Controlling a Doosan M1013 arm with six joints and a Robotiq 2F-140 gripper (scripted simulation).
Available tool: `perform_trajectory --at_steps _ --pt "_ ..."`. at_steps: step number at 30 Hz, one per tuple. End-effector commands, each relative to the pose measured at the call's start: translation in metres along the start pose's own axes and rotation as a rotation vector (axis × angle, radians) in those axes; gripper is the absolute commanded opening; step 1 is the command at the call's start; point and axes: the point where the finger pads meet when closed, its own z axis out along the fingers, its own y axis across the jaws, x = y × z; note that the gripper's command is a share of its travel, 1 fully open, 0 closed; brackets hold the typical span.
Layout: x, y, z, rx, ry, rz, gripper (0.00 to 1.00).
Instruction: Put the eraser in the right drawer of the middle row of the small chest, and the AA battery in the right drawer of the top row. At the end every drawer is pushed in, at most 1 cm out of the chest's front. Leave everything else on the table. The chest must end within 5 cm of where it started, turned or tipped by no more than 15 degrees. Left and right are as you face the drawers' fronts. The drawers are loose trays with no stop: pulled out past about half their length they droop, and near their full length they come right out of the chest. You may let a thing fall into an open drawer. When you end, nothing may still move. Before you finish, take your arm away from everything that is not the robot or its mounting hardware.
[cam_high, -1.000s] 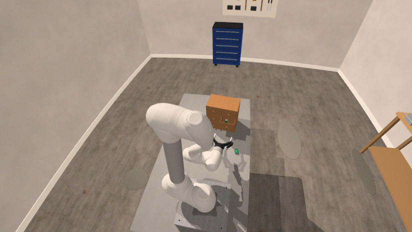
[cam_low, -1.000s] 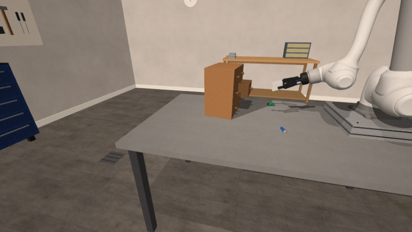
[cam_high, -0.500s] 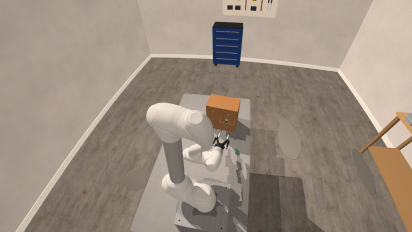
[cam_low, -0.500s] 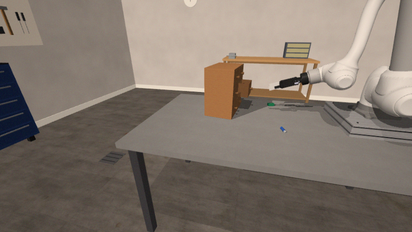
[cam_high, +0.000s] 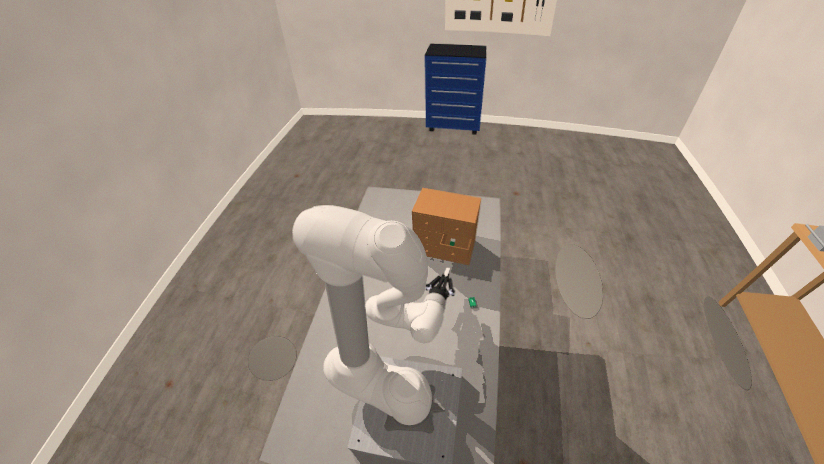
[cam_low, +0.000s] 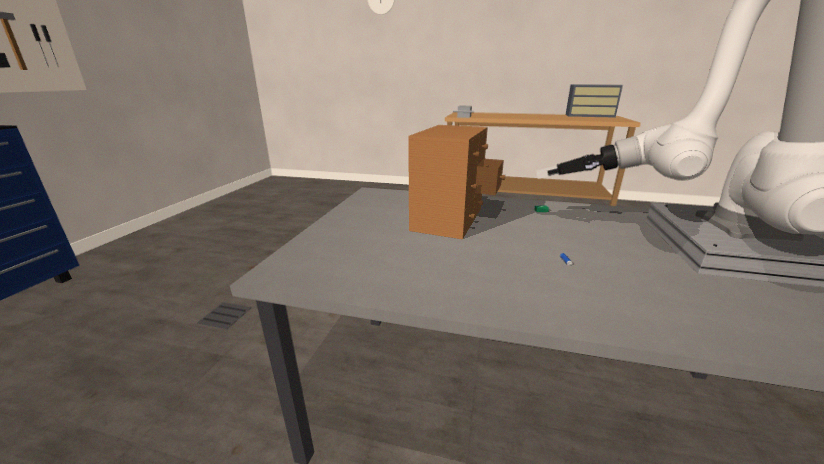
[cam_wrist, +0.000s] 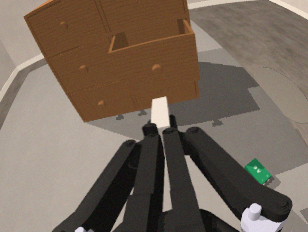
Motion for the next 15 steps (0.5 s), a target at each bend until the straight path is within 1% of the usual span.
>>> perform_trajectory --at_steps 1,5,10,12,15 --pt "0.000 0.000 0.001 0.000 0.000 0.000 0.00" --pt "0.000 0.000 0.005 0.000 0.000 0.000 0.00" --pt "0.001 0.000 0.016 0.000 0.000 0.000 0.00" --pt "0.001 0.000 0.016 0.000 0.000 0.000 0.00" --pt "0.001 0.000 0.025 0.000 0.000 0.000 0.00"
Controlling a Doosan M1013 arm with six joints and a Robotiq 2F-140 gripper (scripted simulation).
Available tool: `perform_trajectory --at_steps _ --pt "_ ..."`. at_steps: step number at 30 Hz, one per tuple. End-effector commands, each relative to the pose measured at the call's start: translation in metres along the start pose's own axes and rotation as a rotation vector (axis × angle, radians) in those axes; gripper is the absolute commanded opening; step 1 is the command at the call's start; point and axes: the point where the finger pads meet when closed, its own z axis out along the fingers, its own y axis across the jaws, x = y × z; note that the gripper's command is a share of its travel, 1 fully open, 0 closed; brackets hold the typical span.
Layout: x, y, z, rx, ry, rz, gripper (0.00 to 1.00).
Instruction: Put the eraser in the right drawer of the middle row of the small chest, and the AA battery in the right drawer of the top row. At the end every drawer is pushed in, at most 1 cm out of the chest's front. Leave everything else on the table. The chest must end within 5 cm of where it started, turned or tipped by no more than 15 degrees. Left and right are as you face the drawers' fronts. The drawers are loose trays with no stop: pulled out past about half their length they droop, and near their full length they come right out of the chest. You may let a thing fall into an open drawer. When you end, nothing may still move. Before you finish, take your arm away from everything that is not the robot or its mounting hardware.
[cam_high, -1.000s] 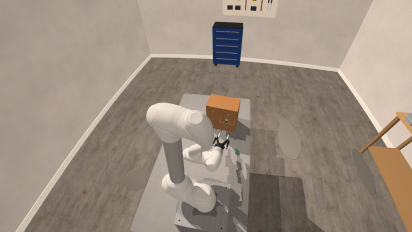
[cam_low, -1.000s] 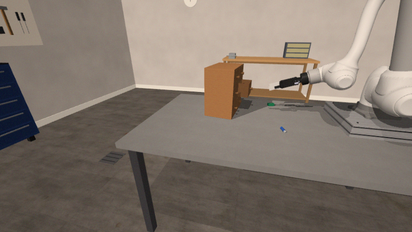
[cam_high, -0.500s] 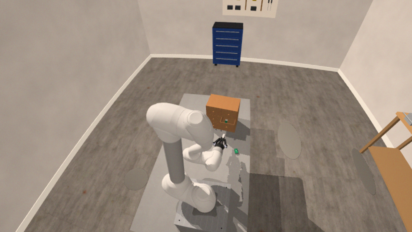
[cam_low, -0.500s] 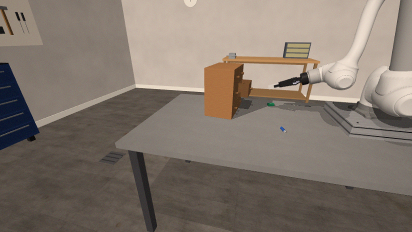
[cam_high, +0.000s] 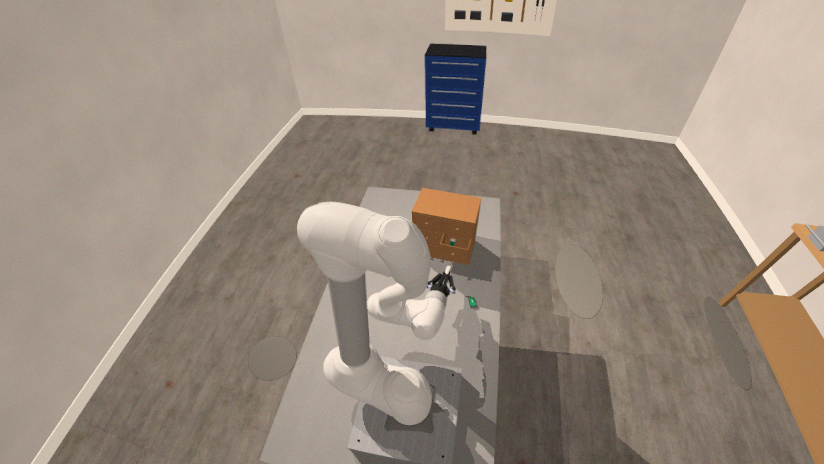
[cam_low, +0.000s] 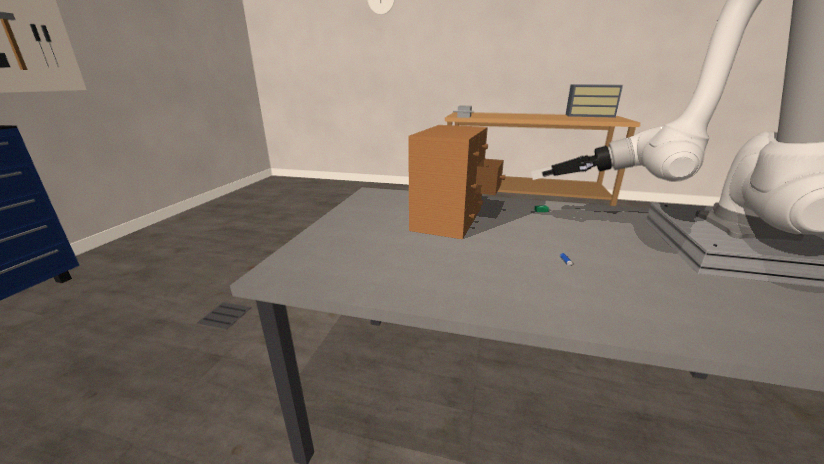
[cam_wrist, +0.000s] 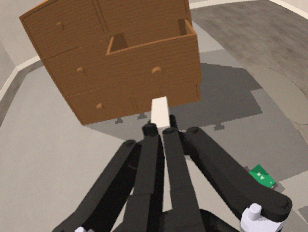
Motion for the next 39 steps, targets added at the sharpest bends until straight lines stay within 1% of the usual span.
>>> perform_trajectory --at_steps 1,8,12,20,39 --pt "0.001 0.000 0.012 0.000 0.000 0.000 0.00" --pt "0.002 0.000 0.036 0.000 0.000 0.000 0.00" --pt "0.002 0.000 0.046 0.000 0.000 0.000 0.00" --pt "0.003 0.000 0.051 0.000 0.000 0.000 0.00" --pt "0.003 0.000 0.051 0.000 0.000 0.000 0.00"
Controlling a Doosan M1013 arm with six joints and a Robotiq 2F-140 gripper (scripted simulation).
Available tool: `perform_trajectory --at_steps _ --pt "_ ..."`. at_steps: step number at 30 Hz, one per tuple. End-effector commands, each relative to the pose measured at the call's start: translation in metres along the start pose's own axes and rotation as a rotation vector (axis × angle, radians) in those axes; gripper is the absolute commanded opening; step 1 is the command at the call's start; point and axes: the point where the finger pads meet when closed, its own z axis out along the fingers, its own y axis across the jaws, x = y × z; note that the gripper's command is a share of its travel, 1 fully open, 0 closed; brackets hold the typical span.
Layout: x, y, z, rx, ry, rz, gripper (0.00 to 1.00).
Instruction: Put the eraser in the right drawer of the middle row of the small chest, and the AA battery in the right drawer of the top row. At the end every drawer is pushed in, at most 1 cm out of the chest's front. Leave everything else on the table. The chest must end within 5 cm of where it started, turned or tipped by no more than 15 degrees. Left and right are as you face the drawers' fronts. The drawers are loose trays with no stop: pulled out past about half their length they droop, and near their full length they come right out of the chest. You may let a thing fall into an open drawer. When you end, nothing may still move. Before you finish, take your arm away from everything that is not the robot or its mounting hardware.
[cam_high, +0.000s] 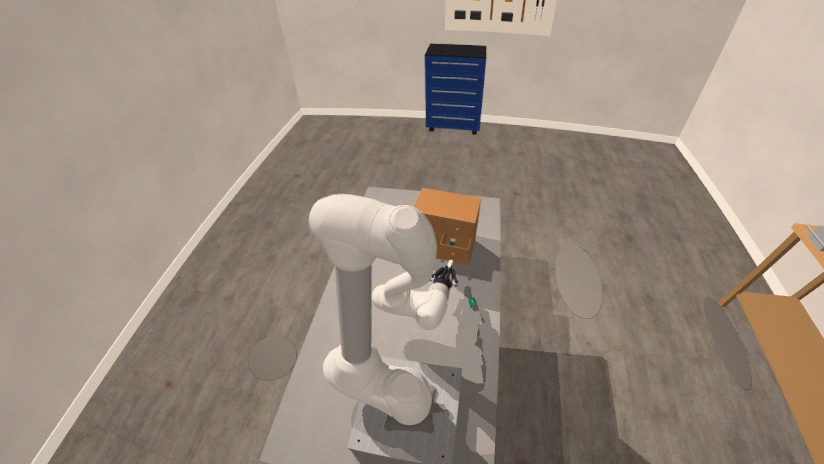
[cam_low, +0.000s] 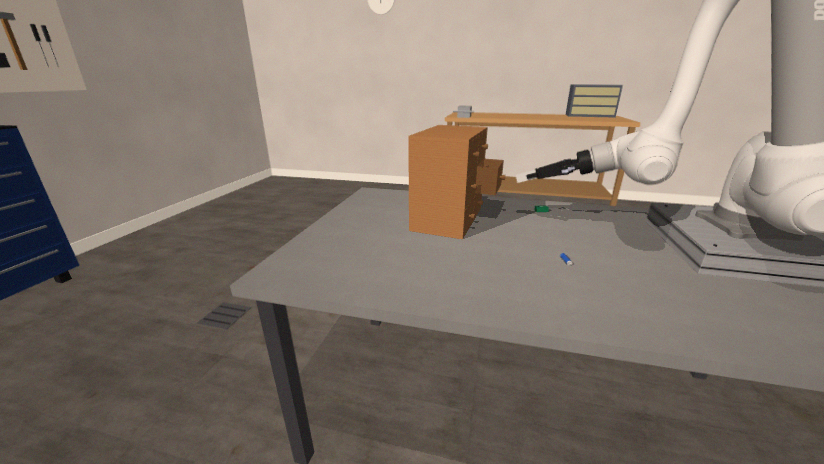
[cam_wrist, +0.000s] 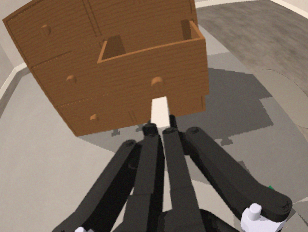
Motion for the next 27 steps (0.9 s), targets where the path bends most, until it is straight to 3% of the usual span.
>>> perform_trajectory --at_steps 1,27 --pt "0.0001 0.0000 0.0000 0.000 0.000 0.000 0.00" --pt "0.0019 0.0000 0.0050 0.000 0.000 0.000 0.00"
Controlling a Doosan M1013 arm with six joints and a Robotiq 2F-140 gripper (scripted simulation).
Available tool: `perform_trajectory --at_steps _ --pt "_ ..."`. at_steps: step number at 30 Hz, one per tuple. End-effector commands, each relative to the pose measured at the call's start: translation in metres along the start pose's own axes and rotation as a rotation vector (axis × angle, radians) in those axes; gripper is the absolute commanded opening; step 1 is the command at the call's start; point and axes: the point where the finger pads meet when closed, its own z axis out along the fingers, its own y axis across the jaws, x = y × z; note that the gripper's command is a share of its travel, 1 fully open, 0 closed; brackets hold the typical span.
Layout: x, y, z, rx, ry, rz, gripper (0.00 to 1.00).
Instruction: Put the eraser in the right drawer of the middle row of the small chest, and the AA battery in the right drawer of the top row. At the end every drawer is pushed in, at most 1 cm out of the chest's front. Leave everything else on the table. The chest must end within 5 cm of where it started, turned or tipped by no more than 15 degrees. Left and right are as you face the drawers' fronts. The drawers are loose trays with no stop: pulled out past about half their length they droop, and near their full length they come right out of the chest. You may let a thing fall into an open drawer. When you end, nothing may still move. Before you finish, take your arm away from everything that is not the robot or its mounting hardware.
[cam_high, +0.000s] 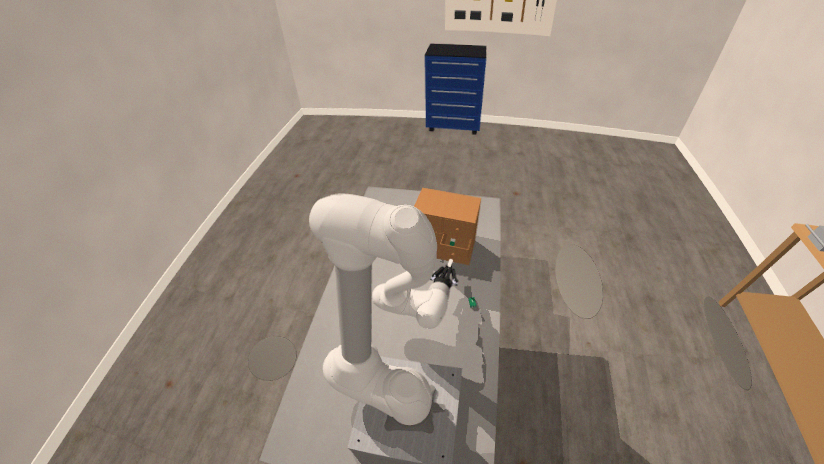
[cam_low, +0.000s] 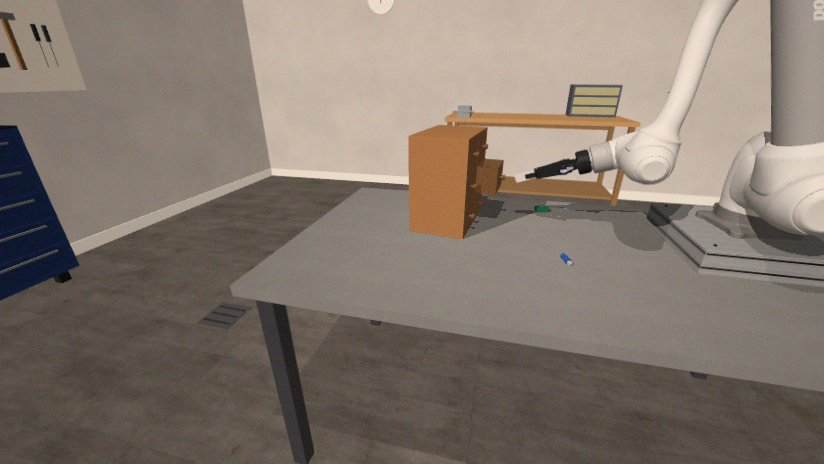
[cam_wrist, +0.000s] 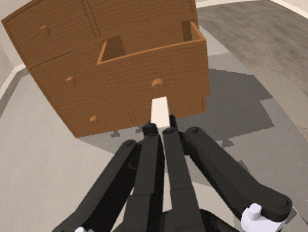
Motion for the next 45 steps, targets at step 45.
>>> perform_trajectory --at_steps 45 --pt "0.022 0.000 0.060 0.000 0.000 0.000 0.00"
